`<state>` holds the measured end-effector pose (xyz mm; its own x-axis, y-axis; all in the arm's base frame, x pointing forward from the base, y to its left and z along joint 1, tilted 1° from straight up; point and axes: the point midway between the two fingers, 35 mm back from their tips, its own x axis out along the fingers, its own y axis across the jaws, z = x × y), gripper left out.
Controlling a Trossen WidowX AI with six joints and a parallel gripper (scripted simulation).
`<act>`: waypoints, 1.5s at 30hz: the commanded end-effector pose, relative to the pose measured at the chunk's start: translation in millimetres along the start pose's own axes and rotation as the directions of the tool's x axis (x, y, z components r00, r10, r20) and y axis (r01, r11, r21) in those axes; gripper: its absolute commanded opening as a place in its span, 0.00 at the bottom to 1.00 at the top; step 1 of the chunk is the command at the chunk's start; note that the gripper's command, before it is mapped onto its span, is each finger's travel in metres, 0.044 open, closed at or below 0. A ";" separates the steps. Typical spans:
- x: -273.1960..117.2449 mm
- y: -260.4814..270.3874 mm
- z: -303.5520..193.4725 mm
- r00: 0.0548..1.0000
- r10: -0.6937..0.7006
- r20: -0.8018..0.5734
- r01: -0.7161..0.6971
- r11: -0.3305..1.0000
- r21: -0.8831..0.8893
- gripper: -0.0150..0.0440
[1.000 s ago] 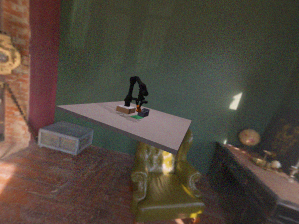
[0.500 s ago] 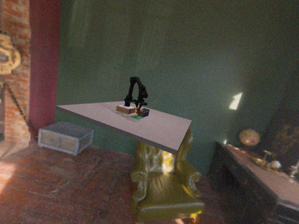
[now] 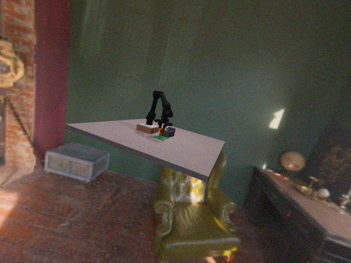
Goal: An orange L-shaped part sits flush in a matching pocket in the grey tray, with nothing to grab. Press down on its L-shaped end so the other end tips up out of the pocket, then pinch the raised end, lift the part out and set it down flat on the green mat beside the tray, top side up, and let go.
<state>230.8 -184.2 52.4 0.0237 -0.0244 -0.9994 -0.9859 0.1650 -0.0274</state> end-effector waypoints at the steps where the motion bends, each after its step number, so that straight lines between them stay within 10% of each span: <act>1: 7.1 2.0 0.5 1.000 0.009 0.002 -0.009 1.000 -0.006 0.25; 22: 7.9 1.8 1.0 1.000 0.008 0.004 -0.008 1.000 0.000 0.25; 37: -36.1 -2.1 -1.3 1.000 0.008 0.003 -0.008 1.000 -0.003 0.92; 45: -78.1 -2.3 -1.1 1.000 -0.010 -0.005 0.010 1.000 -0.002 0.93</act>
<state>231.1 -183.8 133.3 0.0375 -0.0351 -0.9987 -0.9858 0.1626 -0.0427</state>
